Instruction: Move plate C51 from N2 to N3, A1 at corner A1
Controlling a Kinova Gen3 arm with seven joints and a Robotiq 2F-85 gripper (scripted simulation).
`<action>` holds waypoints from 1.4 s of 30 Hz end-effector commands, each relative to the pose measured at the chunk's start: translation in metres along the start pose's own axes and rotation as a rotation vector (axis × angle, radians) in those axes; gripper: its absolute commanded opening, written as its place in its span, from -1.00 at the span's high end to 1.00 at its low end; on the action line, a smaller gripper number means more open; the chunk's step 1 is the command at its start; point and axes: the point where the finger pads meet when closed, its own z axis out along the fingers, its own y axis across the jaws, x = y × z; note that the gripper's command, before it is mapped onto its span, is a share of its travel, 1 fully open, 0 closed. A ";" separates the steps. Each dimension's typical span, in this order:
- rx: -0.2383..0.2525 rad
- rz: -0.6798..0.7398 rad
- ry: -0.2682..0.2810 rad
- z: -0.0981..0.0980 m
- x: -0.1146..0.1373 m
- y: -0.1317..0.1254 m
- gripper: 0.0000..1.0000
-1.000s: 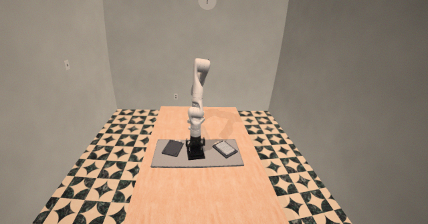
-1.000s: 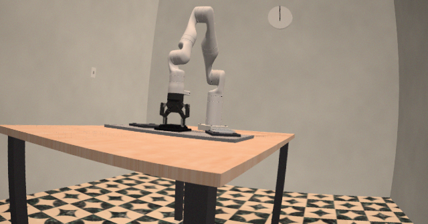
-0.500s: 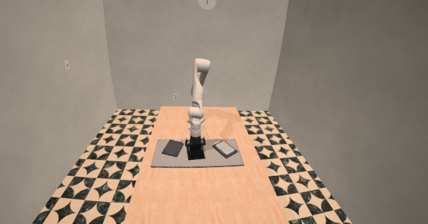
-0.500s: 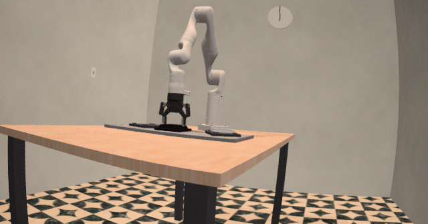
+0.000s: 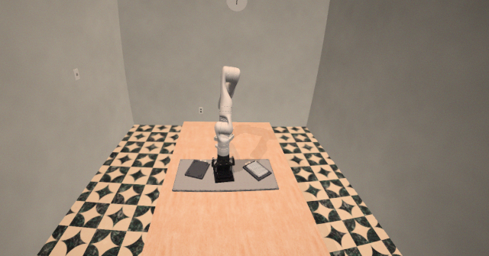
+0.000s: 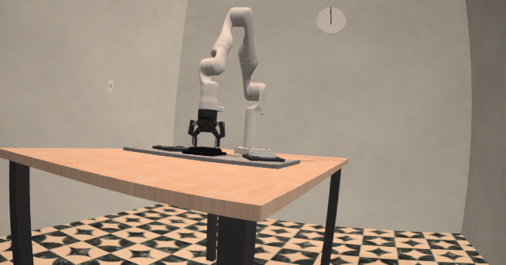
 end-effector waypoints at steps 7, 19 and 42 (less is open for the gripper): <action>0.000 -0.001 -0.007 -0.011 -0.003 0.000 -1.00; 0.000 -0.001 -0.007 -0.024 -0.003 0.000 -1.00; 0.000 -0.001 -0.007 -0.040 -0.003 0.000 -1.00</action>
